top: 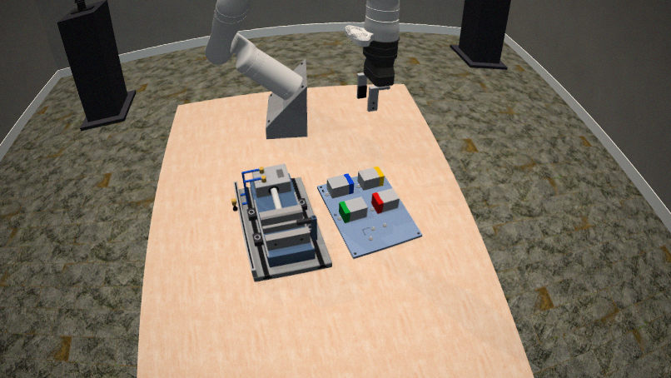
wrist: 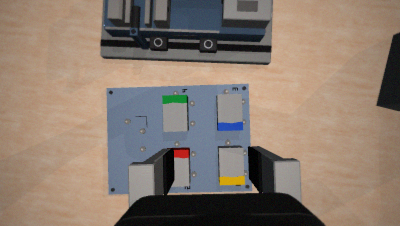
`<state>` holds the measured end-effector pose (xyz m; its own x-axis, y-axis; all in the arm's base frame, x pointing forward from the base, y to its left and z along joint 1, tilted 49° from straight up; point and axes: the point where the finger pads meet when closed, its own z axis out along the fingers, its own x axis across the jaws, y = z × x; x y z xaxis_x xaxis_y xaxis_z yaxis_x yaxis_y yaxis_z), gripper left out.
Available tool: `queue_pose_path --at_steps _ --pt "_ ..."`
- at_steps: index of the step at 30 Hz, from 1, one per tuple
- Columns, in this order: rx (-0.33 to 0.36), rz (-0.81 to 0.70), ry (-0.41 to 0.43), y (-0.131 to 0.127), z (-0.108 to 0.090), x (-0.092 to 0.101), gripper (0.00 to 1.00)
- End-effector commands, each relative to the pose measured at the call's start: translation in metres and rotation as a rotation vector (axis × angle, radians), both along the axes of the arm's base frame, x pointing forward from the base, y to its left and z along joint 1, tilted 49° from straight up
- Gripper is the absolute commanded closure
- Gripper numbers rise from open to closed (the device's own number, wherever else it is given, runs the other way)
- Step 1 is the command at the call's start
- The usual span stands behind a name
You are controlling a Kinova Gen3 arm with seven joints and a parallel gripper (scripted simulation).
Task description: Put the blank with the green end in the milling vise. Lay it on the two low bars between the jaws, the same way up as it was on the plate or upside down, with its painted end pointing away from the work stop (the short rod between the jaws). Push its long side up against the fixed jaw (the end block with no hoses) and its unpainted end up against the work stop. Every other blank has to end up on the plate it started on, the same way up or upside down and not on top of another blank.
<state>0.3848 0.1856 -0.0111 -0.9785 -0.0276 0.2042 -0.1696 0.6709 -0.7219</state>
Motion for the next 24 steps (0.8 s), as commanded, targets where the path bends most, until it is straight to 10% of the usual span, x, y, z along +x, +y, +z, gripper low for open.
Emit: queue_pose_path --at_steps 1,24 --pt "0.002 0.001 -0.001 0.0011 -0.0002 0.0010 0.00" --pt "0.001 0.001 -0.001 0.0028 -0.0029 0.0062 0.00"
